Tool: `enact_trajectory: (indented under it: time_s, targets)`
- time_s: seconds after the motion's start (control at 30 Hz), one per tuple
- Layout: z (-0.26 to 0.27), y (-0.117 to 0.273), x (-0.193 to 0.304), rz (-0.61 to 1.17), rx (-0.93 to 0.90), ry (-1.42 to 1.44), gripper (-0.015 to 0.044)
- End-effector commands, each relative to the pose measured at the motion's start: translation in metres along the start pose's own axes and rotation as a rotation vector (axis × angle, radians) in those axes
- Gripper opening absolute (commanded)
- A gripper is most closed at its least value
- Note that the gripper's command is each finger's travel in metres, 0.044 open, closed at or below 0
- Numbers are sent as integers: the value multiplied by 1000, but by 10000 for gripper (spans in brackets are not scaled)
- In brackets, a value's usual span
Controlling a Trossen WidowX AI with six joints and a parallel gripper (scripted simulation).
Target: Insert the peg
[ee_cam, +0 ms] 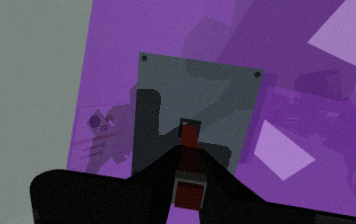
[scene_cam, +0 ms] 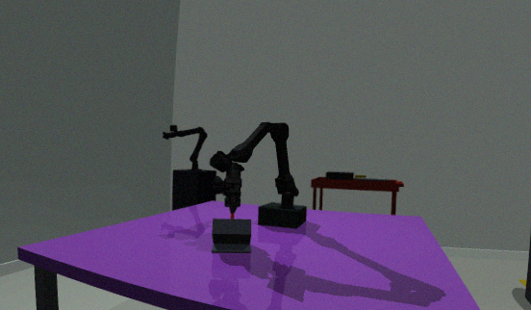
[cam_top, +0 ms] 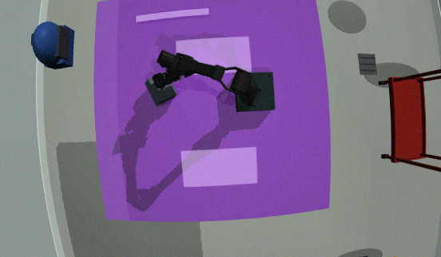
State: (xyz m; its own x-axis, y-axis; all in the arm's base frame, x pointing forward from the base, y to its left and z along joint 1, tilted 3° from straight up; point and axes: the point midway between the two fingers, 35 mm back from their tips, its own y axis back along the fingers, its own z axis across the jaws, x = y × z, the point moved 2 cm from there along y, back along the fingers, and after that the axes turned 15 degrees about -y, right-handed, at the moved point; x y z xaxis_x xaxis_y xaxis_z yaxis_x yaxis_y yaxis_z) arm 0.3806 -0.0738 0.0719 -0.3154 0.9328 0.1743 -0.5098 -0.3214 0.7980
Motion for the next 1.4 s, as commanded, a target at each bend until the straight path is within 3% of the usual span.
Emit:
enact_trajectory:
  time_s: [0.0, 1.37]
  targets:
    - [-1, -3, 0, -1, 2, -4, 0]
    - [-1, -27, -2, -1, 1, -4, 0]
